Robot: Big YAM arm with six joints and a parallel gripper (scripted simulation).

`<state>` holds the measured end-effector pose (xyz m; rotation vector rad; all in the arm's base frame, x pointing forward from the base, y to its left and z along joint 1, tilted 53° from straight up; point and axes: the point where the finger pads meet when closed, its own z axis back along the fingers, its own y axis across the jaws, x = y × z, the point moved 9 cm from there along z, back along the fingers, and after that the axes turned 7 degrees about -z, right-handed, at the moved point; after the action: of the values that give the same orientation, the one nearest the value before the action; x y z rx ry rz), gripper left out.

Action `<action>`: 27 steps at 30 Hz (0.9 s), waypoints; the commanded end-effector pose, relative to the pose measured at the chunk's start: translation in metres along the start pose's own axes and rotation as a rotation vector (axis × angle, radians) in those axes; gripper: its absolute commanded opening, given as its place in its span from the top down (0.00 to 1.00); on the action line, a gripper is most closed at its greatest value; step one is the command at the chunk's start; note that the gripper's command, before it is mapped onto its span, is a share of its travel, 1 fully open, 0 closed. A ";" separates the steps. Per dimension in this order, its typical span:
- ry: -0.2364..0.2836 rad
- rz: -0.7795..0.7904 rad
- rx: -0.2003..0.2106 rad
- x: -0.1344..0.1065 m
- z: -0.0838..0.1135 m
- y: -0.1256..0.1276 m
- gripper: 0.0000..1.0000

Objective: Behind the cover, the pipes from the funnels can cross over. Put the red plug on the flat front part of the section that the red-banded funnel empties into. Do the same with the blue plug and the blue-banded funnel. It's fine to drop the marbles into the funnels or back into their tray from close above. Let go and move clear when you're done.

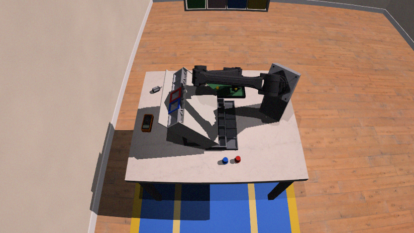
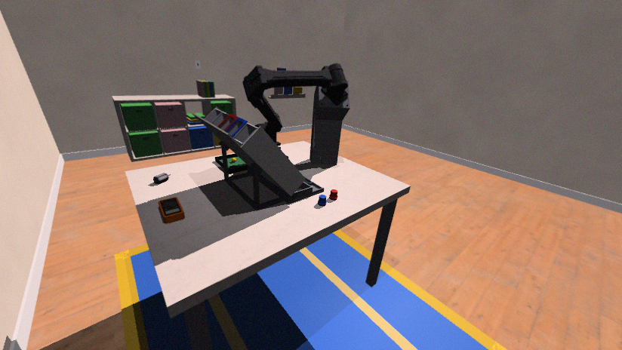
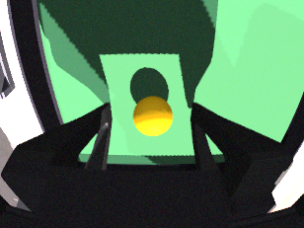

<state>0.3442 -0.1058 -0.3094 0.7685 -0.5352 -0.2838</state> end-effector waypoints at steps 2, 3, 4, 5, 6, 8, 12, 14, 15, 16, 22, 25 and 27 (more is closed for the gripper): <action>-0.018 0.009 -0.007 0.007 0.003 -0.003 0.44; -0.018 0.007 -0.008 0.008 0.004 -0.004 0.44; -0.018 0.006 -0.009 0.008 0.005 -0.005 0.44; -0.019 0.003 -0.009 0.008 0.006 -0.006 0.44; -0.019 0.001 -0.010 0.009 0.006 -0.006 0.44; -0.020 -0.001 -0.010 0.009 0.007 -0.006 0.44; -0.020 -0.001 -0.010 0.009 0.007 -0.006 0.44; -0.020 -0.001 -0.010 0.009 0.006 -0.006 0.44; -0.020 -0.001 -0.010 0.009 0.006 -0.006 0.44; -0.020 -0.001 -0.010 0.009 0.006 -0.006 0.44; -0.020 -0.001 -0.010 0.009 0.007 -0.006 0.44; -0.020 -0.001 -0.010 0.009 0.006 -0.006 0.44; -0.020 -0.001 -0.010 0.009 0.007 -0.006 0.44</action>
<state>0.3442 -0.1058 -0.3094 0.7681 -0.5357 -0.2825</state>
